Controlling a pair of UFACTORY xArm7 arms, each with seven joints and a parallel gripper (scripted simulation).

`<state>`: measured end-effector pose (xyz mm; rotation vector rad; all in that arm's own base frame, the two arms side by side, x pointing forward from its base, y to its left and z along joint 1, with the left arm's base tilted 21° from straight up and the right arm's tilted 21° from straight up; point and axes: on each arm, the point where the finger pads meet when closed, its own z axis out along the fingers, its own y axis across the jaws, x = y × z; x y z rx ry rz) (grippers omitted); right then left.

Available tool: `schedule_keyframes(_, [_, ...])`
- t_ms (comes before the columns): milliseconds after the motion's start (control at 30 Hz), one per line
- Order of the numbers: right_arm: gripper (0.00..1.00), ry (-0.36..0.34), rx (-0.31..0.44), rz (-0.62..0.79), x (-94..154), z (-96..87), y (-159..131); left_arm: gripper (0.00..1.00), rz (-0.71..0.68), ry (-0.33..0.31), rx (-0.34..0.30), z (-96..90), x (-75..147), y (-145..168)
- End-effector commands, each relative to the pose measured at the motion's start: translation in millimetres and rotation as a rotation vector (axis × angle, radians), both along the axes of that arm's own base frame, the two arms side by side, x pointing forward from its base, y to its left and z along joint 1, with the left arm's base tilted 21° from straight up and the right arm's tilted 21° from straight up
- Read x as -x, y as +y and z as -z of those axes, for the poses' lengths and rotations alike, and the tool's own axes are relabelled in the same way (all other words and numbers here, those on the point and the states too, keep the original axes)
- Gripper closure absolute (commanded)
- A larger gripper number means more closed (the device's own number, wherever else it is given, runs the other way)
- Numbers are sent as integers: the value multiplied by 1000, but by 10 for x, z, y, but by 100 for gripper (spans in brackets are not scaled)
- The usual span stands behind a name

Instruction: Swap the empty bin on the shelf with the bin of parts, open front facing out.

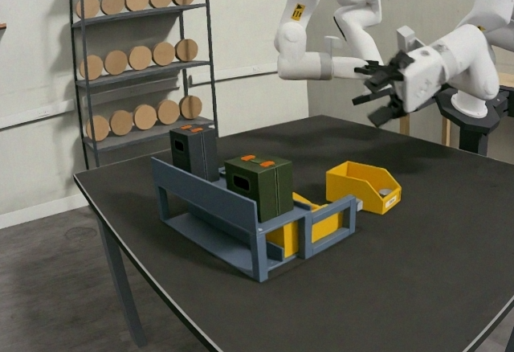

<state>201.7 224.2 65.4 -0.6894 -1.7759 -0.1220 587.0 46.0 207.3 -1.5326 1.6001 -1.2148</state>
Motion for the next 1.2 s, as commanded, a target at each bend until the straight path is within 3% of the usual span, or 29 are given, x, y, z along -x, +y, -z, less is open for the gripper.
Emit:
schedule_keyframes(0, [0,-58,46,-36,-30,117,-64,0,-150,63,7,-68,-44,572])
schedule_keyframes(167, [0,-124,99,-78,-78,247,-154,0,-265,98,23,-124,8,990])
schedule_keyframes(400, [0,-203,157,-128,-156,379,-260,0,-364,125,41,-177,83,1340])
schedule_keyframes(833, [0,-461,311,-289,-534,642,-556,0,-495,157,71,-255,226,1790])
schedule_keyframes(900, [0,-461,311,-289,-534,642,-556,0,-495,157,71,-255,226,1790])
schedule_keyframes(1167, [0,-651,395,-404,-894,689,-690,0,-589,177,96,-315,355,2097])
